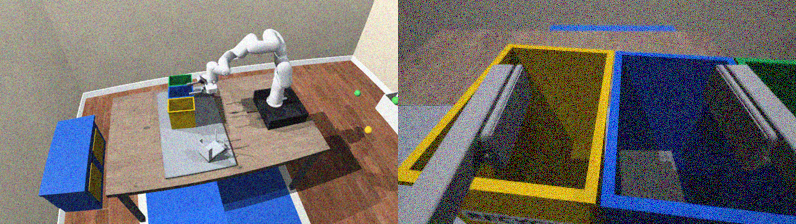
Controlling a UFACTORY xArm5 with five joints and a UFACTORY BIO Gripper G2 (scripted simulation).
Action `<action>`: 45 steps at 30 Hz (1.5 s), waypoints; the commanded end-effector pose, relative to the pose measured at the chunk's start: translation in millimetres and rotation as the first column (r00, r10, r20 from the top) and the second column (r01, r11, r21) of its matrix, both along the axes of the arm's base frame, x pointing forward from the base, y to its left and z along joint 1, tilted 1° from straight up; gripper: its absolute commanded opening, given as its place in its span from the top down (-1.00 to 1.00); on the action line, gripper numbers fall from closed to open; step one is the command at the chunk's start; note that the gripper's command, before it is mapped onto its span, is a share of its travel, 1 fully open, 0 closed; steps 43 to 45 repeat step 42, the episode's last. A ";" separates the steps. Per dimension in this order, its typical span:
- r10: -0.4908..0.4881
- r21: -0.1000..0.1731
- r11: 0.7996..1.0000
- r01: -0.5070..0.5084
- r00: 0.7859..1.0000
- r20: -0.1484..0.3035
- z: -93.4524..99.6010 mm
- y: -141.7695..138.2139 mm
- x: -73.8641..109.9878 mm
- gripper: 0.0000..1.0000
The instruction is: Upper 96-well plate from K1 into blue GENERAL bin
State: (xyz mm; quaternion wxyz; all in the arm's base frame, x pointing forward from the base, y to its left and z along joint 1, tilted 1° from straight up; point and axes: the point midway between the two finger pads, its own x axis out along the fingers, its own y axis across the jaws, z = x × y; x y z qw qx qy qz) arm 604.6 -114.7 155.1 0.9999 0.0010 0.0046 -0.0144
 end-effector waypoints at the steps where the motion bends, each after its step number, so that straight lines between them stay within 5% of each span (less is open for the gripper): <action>1: -0.001 0.006 1.000 0.001 1.000 0.005 9.8 16.9 -12.8 0.64; 24: -0.001 0.006 1.000 0.001 1.000 0.005 45.7 96.0 -71.9 0.64; 45: -0.001 0.006 1.000 0.001 1.000 0.005 46.3 97.3 -72.9 0.64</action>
